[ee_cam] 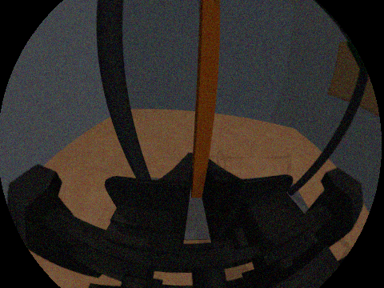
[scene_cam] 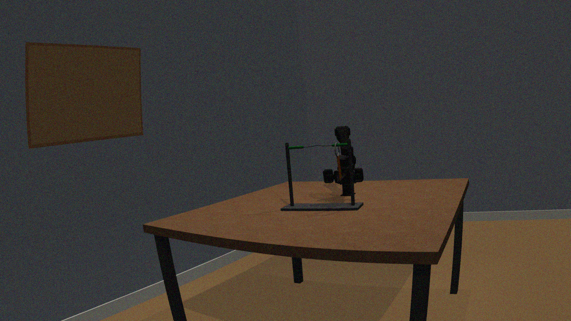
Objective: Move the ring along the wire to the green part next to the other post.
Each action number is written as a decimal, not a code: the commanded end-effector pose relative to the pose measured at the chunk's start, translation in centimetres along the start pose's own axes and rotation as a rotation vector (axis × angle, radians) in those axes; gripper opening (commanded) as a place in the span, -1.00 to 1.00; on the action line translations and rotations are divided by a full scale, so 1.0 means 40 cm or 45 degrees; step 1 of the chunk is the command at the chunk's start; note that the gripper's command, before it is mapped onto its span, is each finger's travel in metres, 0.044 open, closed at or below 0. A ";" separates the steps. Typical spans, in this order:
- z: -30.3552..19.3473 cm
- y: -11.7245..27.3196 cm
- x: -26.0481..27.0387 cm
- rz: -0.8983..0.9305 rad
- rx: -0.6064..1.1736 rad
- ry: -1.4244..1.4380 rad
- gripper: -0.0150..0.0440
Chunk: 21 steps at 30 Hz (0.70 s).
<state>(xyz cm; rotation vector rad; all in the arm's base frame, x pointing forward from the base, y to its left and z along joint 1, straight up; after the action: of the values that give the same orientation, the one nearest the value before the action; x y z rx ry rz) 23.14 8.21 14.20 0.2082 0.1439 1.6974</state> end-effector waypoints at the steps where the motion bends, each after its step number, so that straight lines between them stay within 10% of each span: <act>1: 0.000 0.000 0.000 0.000 0.000 0.000 -0.56; 8: 0.000 0.002 0.000 0.000 0.000 0.000 0.05; 21: 0.007 0.048 0.005 -0.002 0.002 -0.004 0.05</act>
<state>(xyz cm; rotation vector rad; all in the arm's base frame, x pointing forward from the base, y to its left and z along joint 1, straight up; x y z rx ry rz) 21.84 8.20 14.79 0.2067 0.1465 1.6999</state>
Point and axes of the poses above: the point midway between the two fingers, 35 mm back from their tips, its own y axis back along the fingers, its own x axis across the jaws, z = x × y, the point moved 5 cm from there along y, back along the fingers, and after that the axes turned 3 degrees about -y, right-handed, at the moved point
